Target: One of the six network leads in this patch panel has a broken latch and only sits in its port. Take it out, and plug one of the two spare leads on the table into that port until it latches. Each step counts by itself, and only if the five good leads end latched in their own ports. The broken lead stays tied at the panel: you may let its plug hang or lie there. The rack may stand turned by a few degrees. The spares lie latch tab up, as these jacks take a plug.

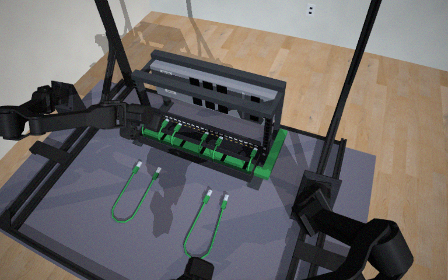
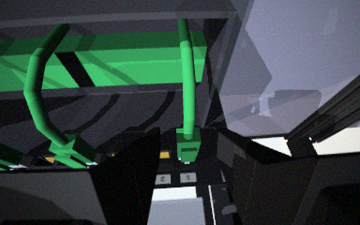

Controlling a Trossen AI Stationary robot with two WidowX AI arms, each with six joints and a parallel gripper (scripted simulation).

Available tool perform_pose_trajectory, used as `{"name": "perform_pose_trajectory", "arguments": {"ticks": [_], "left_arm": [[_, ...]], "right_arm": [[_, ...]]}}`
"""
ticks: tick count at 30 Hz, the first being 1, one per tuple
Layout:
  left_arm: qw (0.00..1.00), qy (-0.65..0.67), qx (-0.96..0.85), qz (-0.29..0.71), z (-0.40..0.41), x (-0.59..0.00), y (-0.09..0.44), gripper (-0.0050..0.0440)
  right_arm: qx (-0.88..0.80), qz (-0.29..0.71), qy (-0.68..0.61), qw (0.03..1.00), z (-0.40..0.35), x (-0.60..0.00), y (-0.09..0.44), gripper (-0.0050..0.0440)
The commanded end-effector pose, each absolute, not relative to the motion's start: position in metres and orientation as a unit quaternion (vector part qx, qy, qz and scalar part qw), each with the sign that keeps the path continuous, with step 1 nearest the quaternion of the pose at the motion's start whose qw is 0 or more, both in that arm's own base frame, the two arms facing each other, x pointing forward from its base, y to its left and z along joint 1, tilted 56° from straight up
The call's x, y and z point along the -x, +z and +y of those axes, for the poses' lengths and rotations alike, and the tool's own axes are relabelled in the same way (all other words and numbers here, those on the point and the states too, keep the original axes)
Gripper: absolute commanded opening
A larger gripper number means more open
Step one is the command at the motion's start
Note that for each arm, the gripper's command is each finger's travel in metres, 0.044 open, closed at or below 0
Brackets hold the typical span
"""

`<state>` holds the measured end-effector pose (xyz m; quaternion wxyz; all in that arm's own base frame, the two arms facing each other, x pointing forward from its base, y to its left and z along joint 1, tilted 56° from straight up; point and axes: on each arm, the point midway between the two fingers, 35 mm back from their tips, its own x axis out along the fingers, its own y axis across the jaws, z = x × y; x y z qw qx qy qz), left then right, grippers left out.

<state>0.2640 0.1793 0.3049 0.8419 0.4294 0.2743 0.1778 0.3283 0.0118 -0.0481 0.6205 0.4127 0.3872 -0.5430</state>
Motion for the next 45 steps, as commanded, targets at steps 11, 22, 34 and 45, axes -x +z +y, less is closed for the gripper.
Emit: {"name": "perform_pose_trajectory", "arguments": {"ticks": [11,22,34,45], "left_arm": [[0.842,0.178,-0.429,0.274,0.179,-0.264,0.305,0.0440],[0.842,0.178,-0.429,0.274,0.179,-0.264,0.305,0.0440],[0.842,0.178,-0.429,0.274,0.179,-0.264,0.305,0.0440],[0.842,0.178,-0.429,0.274,0.179,-0.264,0.305,0.0440]], "right_arm": [[-0.413,0.387,-0.543,0.620,0.012,-0.328,-0.048,0.0176],[-0.413,0.387,-0.543,0.620,0.042,-0.321,0.003,0.0176],[-0.411,0.389,-0.542,0.621,0.008,-0.318,0.051,0.0176],[-0.411,0.389,-0.542,0.621,0.008,-0.318,0.051,0.0176]]}}
